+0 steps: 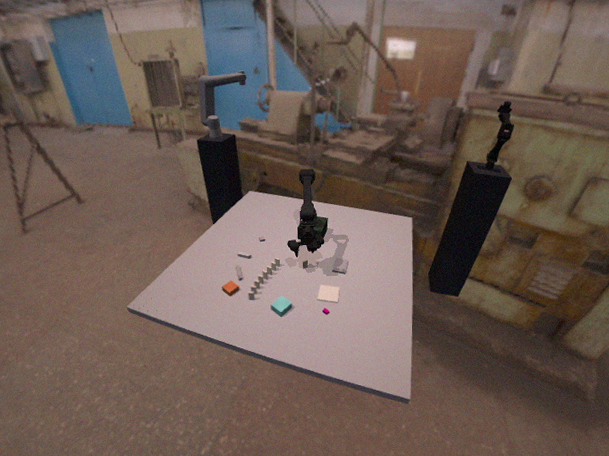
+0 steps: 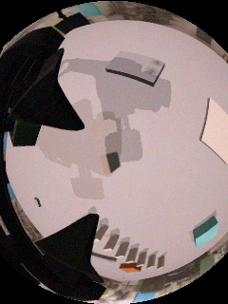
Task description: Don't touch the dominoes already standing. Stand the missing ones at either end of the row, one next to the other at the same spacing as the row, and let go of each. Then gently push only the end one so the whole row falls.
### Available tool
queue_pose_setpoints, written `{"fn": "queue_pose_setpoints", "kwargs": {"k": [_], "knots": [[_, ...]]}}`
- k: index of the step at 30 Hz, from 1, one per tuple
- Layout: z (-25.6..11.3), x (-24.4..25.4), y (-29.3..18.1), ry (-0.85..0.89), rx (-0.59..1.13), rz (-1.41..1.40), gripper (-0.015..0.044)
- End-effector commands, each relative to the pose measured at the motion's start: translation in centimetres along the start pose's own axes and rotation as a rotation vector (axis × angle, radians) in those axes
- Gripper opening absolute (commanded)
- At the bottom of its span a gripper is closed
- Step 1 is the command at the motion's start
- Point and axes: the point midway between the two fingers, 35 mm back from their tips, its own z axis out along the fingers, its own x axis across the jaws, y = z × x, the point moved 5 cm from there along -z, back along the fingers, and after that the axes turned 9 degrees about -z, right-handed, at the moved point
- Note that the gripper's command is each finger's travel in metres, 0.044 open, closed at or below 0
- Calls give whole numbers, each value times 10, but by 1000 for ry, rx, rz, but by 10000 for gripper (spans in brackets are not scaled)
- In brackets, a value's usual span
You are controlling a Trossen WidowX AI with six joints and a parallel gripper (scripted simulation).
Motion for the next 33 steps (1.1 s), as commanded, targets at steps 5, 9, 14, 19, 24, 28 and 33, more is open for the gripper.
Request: {"fn": "queue_pose_setpoints", "kwargs": {"k": [5, 9, 14, 19, 24, 28, 33], "knots": [[-16, -4, -1, 54, -62, -92, 440], [-8, -4, 0, 53, -62, -92, 440], [43, -1, 3, 54, -62, -92, 440], [50, 0, 2, 54, -62, -92, 440], [55, 0, 3, 54, -62, -92, 440], [62, 1, 3, 54, -62, -92, 440], [64, 1, 3, 54, -62, -92, 387]]}}
